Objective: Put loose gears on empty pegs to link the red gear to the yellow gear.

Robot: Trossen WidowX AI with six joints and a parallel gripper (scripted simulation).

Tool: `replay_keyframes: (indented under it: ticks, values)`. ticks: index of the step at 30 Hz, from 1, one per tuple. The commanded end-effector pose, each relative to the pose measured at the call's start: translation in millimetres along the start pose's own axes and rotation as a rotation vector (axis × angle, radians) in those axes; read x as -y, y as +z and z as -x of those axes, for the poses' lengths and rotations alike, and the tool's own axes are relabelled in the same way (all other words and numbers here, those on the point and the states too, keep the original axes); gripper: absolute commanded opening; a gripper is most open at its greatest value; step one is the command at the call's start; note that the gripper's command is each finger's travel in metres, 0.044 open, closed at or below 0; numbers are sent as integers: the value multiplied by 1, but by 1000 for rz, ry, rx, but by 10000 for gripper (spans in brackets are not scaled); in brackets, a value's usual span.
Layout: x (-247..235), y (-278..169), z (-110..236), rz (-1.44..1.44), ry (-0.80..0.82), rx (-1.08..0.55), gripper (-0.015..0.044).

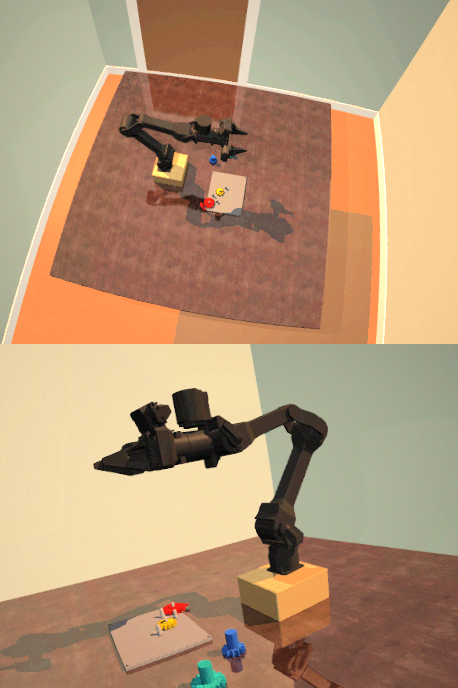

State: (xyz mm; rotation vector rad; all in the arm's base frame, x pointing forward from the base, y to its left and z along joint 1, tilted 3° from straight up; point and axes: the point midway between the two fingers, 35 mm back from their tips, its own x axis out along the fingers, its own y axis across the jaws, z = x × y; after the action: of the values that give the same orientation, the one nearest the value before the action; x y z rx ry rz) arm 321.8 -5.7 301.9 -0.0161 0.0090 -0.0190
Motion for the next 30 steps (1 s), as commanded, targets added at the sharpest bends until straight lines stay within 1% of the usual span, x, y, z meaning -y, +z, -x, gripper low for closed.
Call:
replay_keyframes:
  ticks: [1, 2, 6, 10, 13, 16, 21, 23, 30]
  values:
    - [-1, -2, -1, 0, 3, -12, 426]
    - [-4, -10, -4, 0, 13, -46, 440]
    - [-29, -67, -16, 13, 88, -317, 440]
    - [-55, -128, -10, 47, 166, -609, 440]
    - [-73, -170, 6, 89, 221, -837, 440]
    - [-86, -206, 30, 144, 270, -1064, 440]
    - [-101, -247, 80, 261, 330, -1428, 440]
    - [-102, -250, 86, 278, 335, -1473, 440]
    - [-102, -255, 91, 278, 335, -1474, 440]
